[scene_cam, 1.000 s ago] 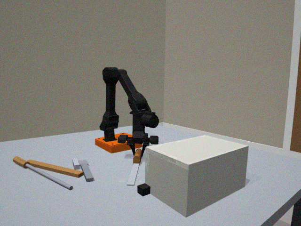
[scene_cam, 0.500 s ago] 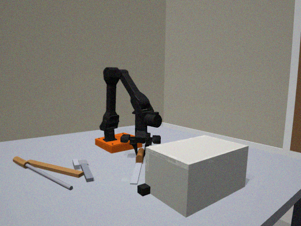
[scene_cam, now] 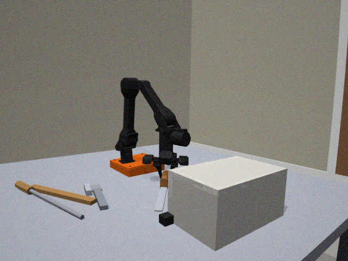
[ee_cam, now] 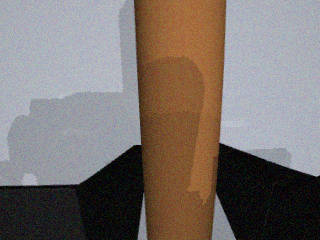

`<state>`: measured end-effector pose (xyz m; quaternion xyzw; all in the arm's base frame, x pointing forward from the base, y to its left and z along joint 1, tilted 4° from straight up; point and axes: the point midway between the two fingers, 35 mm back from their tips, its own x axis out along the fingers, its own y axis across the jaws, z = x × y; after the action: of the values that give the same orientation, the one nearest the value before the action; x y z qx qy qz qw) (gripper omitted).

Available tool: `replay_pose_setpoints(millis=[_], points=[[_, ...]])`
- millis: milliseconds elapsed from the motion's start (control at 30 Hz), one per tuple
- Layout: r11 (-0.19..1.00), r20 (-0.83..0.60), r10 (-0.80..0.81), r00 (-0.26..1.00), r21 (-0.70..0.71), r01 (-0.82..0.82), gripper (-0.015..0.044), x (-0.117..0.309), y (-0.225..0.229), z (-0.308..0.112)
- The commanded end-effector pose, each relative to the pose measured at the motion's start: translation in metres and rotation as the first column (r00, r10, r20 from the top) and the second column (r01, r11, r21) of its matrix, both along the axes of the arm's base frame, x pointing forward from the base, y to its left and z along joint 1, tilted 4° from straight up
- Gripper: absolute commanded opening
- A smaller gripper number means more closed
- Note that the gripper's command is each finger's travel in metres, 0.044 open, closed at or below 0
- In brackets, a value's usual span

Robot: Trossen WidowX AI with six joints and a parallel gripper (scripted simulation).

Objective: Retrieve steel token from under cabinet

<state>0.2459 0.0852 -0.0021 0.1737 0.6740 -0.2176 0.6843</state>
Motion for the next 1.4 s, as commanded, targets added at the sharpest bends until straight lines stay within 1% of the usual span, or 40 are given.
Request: replay_pose_setpoints(millis=[0, 1367], points=[[1.0, 0.005, 0.003, 1.0, 0.007, -0.003, 0.0, 0.001, 0.007, 0.001], [1.0, 0.004, 0.003, 1.0, 0.011, -0.003, 0.0, -0.009, 0.051, -0.001]])
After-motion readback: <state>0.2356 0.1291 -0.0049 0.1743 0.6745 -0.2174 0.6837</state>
